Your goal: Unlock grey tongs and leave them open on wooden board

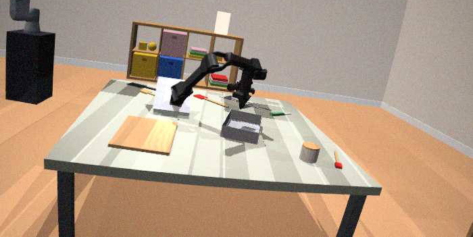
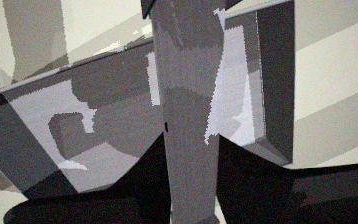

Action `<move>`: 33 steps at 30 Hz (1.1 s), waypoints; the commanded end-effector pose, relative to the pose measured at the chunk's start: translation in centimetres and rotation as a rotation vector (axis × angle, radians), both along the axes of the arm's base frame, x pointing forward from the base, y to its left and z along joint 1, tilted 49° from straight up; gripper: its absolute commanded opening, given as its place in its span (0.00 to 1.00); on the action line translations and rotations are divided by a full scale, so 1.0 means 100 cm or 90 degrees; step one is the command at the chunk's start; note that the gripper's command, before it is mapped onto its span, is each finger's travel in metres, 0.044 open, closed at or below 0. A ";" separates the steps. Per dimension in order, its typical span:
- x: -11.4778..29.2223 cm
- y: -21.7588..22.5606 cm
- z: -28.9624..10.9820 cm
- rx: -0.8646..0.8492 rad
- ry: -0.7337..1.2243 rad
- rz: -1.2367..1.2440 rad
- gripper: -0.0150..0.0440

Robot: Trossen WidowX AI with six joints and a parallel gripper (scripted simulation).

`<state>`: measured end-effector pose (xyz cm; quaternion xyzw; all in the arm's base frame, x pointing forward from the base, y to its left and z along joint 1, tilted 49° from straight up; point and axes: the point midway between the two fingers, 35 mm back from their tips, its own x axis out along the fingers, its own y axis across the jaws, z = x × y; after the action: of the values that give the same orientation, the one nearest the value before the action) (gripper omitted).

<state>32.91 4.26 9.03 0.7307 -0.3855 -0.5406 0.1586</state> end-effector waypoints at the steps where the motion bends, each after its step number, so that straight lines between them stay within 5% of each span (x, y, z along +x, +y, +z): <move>1: 0.000 -0.001 0.001 0.002 -0.009 -0.008 0.00; 33: -0.008 -0.039 0.054 0.109 -0.582 -0.537 0.00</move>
<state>32.31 0.70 13.49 0.6986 -0.6137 -0.2585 -0.2617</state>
